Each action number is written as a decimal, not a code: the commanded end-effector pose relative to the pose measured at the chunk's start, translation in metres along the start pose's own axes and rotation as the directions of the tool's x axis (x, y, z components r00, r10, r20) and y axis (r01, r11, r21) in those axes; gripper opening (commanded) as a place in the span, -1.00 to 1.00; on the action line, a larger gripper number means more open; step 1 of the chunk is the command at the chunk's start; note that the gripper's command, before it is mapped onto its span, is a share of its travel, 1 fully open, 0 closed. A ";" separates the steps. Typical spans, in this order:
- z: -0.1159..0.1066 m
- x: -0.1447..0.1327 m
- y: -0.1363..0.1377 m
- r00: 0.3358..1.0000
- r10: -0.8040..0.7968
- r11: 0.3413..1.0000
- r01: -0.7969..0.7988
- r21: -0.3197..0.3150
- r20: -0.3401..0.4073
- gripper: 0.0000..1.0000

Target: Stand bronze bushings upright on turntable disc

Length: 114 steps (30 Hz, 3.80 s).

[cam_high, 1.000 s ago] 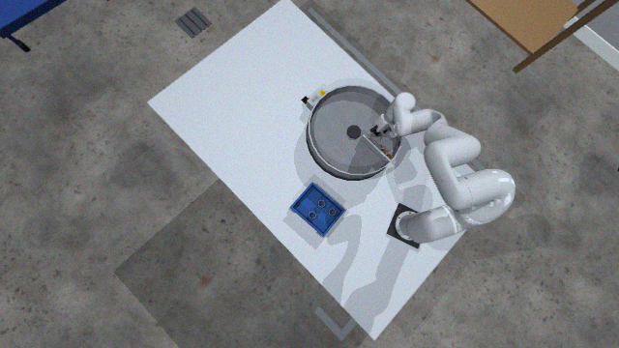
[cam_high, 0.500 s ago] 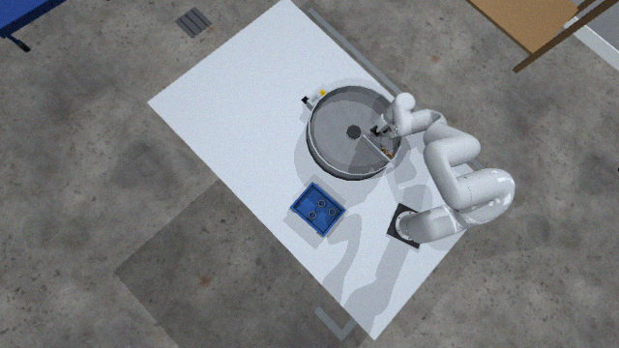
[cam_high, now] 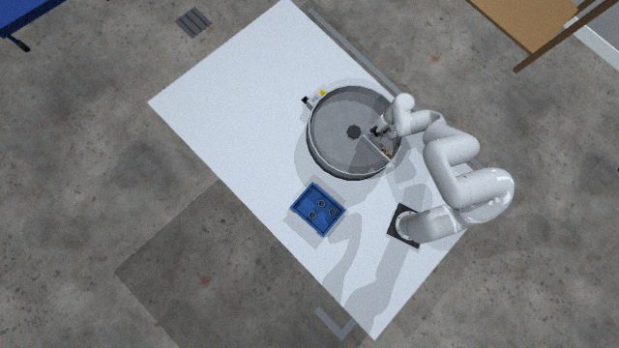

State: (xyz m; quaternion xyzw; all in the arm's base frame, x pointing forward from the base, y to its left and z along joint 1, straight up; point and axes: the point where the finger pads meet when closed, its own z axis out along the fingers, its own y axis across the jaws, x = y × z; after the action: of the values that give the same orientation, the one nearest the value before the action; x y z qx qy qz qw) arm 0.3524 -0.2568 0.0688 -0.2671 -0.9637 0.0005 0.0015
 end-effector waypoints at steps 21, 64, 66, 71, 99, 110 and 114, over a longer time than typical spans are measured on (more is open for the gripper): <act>-0.001 -0.002 0.000 1.000 0.000 1.000 0.000 0.000 0.005 -0.16; -0.046 -0.001 0.000 1.000 0.000 1.000 0.000 0.000 0.005 -0.16; -0.055 -0.001 0.000 1.000 0.000 1.000 0.000 0.000 0.005 -0.16; -0.069 -0.001 0.000 1.000 0.000 1.000 0.000 0.000 0.005 -0.16; -0.147 -0.001 0.000 1.000 0.000 1.000 0.000 0.000 0.005 1.00; -0.147 -0.001 0.000 1.000 0.000 1.000 0.000 0.000 0.005 1.00; -0.147 -0.001 0.000 1.000 0.000 1.000 0.000 0.000 0.005 1.00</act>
State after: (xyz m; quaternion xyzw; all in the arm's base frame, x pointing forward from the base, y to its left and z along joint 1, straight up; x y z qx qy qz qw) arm 0.3526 -0.2566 0.2143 -0.2671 -0.9637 0.0004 0.0018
